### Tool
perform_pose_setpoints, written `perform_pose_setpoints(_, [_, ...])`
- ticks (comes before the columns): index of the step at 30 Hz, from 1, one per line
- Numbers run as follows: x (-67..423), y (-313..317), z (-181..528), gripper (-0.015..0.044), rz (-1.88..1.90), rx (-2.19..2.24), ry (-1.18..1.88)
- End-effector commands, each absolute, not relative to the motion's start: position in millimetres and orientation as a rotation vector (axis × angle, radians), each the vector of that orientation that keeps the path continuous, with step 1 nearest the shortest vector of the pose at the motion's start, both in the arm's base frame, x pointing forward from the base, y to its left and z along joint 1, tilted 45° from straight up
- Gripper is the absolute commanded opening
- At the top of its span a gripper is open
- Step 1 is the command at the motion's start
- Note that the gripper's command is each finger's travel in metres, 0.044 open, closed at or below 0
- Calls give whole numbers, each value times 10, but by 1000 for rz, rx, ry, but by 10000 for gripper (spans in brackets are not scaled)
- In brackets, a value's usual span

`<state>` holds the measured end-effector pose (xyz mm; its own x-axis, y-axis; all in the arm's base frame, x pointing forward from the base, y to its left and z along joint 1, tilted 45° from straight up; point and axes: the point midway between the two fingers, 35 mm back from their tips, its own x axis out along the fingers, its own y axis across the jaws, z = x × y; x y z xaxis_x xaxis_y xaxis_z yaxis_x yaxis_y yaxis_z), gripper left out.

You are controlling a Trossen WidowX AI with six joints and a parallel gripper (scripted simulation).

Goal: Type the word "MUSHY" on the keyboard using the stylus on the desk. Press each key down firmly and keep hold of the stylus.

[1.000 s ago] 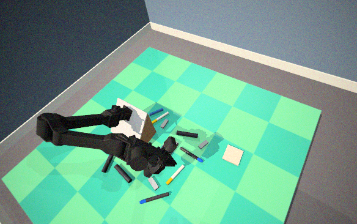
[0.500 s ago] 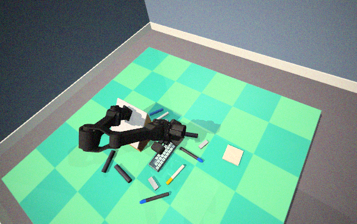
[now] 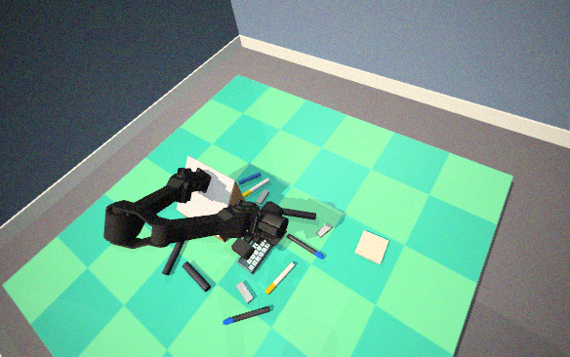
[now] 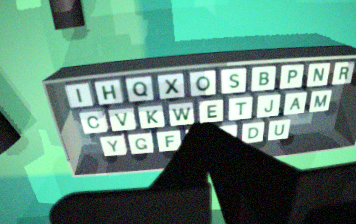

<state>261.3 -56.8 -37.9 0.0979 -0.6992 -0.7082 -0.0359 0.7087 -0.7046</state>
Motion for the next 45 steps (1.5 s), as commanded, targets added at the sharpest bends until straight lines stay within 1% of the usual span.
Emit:
perform_pose_setpoints(1, [2597, -676, -286, 0, -548, -666, 1408])
perform_pose_setpoints(11, [2600, -693, -269, 0, -548, -665, 1408])
perform_pose_setpoints(16, [2623, -1079, 120, 0, -550, -667, 1407])
perform_pose_setpoints(26, [2622, -1097, 138, 0, -550, -668, 1407])
perform_pose_setpoints(32, [2332, -951, -51, 0, -549, -668, 1409])
perform_pose_setpoints(41, [2334, -937, -64, 0, -548, -667, 1409])
perform_pose_setpoints(45, [2342, -651, -343, 0, -543, -662, 1411])
